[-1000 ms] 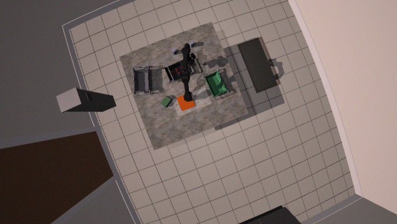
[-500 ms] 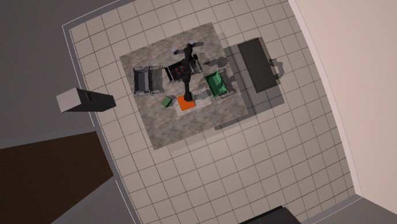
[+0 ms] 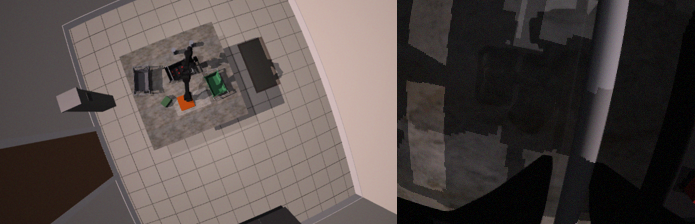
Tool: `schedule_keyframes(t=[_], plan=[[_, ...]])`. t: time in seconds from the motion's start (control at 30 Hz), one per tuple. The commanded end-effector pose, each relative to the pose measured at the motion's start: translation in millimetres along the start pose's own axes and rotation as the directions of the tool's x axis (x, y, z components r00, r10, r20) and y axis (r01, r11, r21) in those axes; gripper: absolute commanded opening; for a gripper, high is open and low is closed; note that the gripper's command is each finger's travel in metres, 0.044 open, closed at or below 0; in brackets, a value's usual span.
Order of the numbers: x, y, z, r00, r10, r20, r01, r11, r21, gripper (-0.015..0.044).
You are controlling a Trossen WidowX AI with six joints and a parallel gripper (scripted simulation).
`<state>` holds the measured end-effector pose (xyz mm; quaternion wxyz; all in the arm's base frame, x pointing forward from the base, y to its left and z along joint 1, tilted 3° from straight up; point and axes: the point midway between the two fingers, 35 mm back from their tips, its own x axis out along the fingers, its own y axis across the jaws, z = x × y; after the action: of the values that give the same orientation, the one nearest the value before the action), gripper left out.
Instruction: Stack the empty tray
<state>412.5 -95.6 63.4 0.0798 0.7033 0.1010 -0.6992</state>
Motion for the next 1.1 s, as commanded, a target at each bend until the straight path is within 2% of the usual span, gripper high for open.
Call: schedule_keyframes(t=[0.0, 0.5, 1.07], plan=[[7.9, -0.4, 1.9, 1.0, 0.001, 0.005, -0.001, 1.0, 0.006, 0.0084], [-26.2, -32.5, 1.3, 1.0, -0.001, 0.005, 0.001, 1.0, 0.006, 0.0084], [-8.2, -75.6, 0.8, 1.0, -0.005, 0.005, 0.005, 1.0, 0.006, 0.0084]])
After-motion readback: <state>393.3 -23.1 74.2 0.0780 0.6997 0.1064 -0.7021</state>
